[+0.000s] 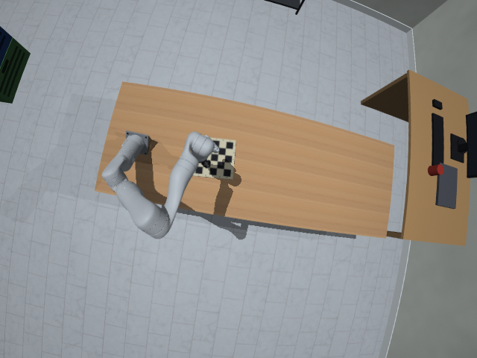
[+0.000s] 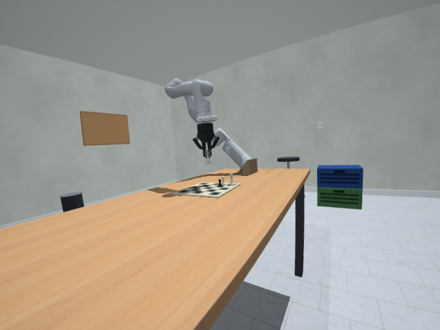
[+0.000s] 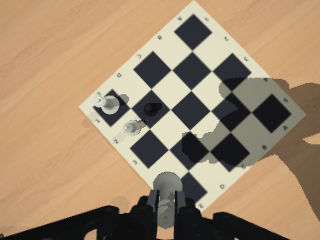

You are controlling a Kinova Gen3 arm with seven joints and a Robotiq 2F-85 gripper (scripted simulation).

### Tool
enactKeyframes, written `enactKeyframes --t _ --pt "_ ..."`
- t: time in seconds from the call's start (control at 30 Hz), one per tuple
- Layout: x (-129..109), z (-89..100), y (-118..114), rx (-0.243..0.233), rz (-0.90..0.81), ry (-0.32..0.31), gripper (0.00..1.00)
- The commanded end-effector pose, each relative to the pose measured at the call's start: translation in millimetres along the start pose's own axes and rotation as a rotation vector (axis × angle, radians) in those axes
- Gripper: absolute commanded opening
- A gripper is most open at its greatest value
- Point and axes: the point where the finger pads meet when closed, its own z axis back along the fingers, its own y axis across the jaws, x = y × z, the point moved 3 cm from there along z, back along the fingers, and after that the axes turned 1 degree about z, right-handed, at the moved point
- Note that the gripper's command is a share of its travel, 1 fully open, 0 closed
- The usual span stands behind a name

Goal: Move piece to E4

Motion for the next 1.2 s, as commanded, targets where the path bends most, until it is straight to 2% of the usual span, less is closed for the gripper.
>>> enactKeyframes --t 0.0,0.27,0.77,1.17 --pt "-0.3 0.2 -0.1 0.001 0.000 0.002 0.00" --pt "-0.4 -8.8 -0.1 0.001 0.000 0.002 0.00" --pt "-0.7 -74.7 -0.5 0.001 0.000 0.002 0.00" --pt "-0.7 -95.3 -0.6 0.001 0.000 0.002 0.00"
